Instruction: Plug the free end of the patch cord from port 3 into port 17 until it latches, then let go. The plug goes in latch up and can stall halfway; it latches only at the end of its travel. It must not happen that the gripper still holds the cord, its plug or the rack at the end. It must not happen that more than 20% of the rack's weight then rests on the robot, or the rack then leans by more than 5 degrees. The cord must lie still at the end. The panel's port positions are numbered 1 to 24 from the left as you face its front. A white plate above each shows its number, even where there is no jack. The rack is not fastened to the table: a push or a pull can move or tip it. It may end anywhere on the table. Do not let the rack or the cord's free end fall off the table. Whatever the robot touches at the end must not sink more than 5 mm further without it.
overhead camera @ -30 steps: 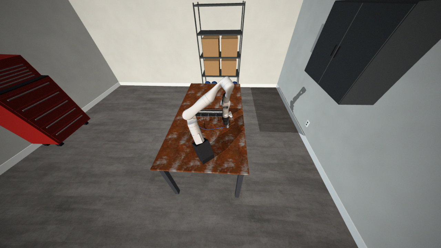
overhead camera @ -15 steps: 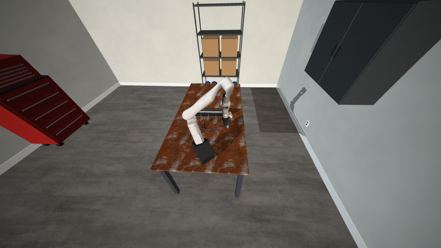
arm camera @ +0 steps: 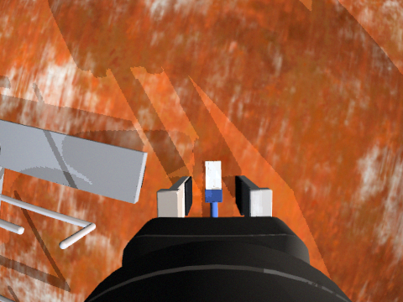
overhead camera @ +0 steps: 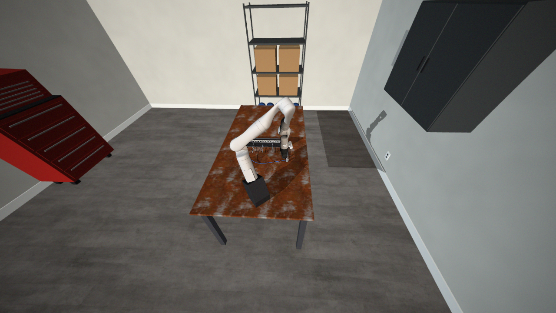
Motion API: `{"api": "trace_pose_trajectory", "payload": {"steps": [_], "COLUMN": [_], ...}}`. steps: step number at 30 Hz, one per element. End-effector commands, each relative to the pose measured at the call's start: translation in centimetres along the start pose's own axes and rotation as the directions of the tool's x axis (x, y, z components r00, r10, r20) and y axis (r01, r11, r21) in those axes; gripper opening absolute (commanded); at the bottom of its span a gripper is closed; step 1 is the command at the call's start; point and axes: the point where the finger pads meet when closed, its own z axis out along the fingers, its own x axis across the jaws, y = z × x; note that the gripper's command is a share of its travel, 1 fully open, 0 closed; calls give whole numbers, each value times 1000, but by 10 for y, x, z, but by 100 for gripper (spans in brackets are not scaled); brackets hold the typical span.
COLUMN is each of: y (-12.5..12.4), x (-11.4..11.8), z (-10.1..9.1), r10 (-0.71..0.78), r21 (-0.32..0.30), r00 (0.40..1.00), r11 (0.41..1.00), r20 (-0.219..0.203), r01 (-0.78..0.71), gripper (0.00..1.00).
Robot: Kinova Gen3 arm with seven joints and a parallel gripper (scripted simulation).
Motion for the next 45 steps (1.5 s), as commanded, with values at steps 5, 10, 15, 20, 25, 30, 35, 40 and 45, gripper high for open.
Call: {"api": "trace_pose_trajectory", "payload": {"steps": [5, 10, 15, 20, 25, 30, 35, 40, 45], "y": [0, 0, 0, 0, 0, 0, 0, 0, 0], "x": [0, 0, 0, 0, 0, 0, 0, 0, 0], "z": [0, 0, 0, 0, 0, 0, 0, 0, 0], "r10": [0, 0, 0, 0, 0, 0, 0, 0, 0], "r21": [1, 1, 1, 1, 1, 1, 1, 1, 1], "r00": [1000, 1000, 1000, 1000, 1000, 1000, 1000, 1000, 1000], "r11": [1000, 1000, 1000, 1000, 1000, 1000, 1000, 1000, 1000], "r20": [0, 0, 0, 0, 0, 0, 0, 0, 0], "r01": [0, 0, 0, 0, 0, 0, 0, 0, 0], "gripper": [73, 73, 73, 73, 73, 73, 73, 73, 0]}}
